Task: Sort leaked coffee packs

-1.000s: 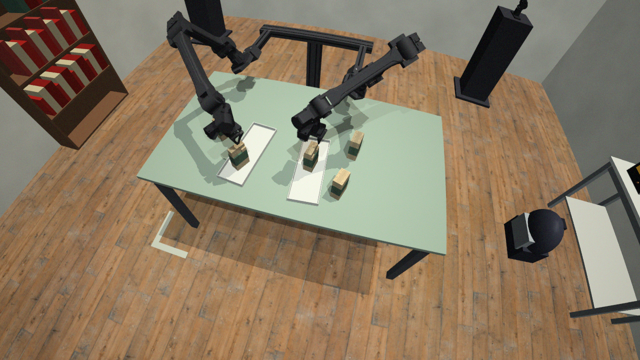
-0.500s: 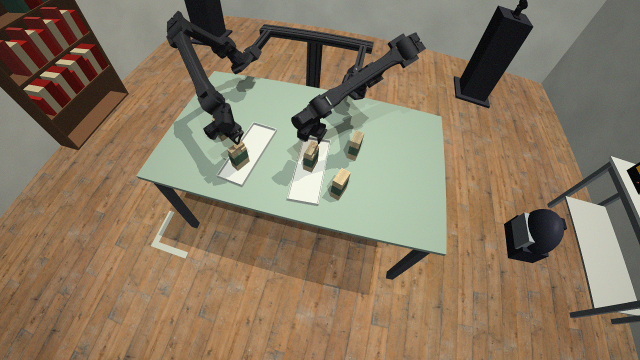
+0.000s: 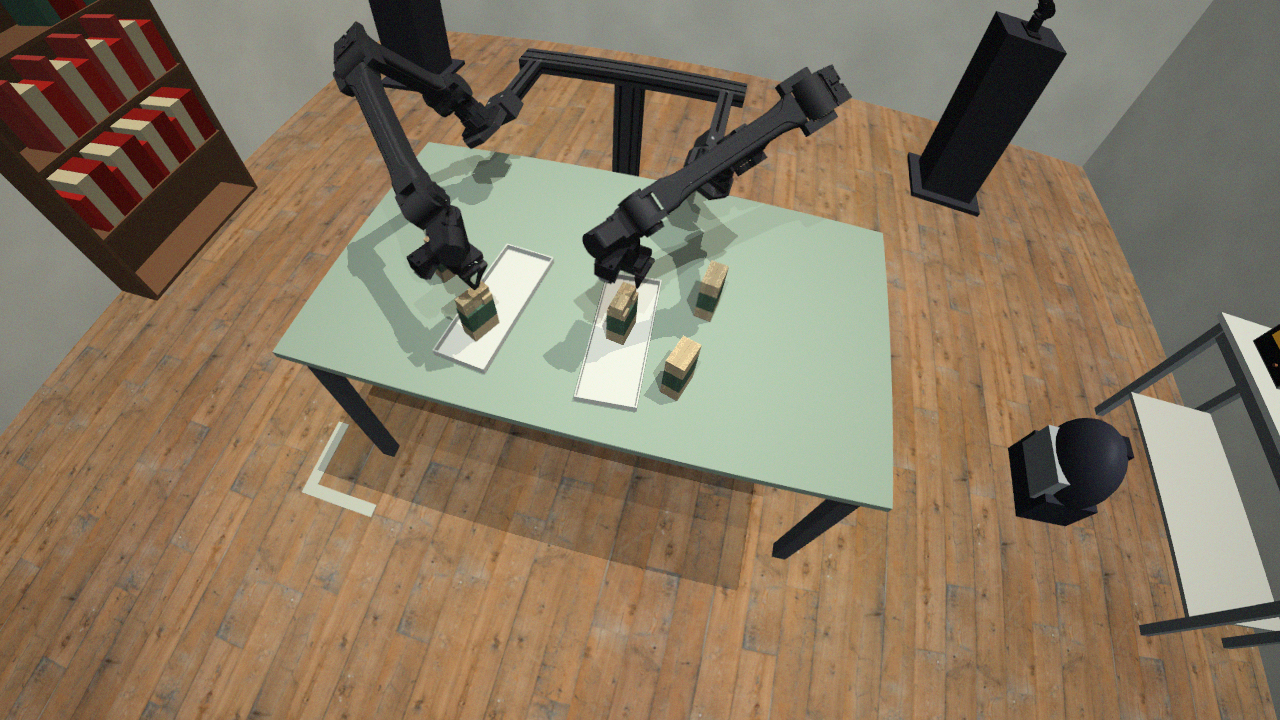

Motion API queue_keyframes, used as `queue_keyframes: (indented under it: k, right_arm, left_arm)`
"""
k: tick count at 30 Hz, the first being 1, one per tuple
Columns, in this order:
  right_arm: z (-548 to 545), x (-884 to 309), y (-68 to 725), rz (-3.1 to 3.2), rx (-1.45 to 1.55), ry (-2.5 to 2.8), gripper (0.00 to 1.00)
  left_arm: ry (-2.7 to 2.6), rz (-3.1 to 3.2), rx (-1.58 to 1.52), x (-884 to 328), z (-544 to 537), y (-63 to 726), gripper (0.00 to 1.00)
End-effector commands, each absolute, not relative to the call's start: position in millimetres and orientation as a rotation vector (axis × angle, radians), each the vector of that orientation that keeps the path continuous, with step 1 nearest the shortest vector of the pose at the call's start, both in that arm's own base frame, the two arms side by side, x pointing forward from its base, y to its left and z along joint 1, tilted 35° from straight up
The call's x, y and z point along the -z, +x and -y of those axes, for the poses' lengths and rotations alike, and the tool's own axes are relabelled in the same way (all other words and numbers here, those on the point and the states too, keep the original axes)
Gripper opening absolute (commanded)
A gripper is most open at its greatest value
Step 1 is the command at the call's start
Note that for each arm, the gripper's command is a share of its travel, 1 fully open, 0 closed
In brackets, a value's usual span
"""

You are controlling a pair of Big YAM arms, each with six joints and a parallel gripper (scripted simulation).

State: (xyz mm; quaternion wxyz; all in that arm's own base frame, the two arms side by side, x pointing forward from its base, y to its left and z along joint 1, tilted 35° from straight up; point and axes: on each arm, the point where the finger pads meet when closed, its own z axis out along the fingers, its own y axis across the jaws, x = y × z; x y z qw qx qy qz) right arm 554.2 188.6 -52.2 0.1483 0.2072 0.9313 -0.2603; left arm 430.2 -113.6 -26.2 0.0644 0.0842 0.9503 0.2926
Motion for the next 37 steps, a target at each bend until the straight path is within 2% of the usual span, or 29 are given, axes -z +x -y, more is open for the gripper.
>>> queue_keyframes:
  k: [1,37]
  right_arm:
    - [-196.6,41.9,562.1,-2.664,0.718,0.598,0.76]
    - [-196.6,41.9,562.1,-2.664,0.718,0.598,0.76]
  left_arm:
    - [0.21,-2.873,-0.882,26.6,104.2,432.1,0.76]
    - [0.21,-2.873,-0.882,26.6,104.2,432.1,0.76]
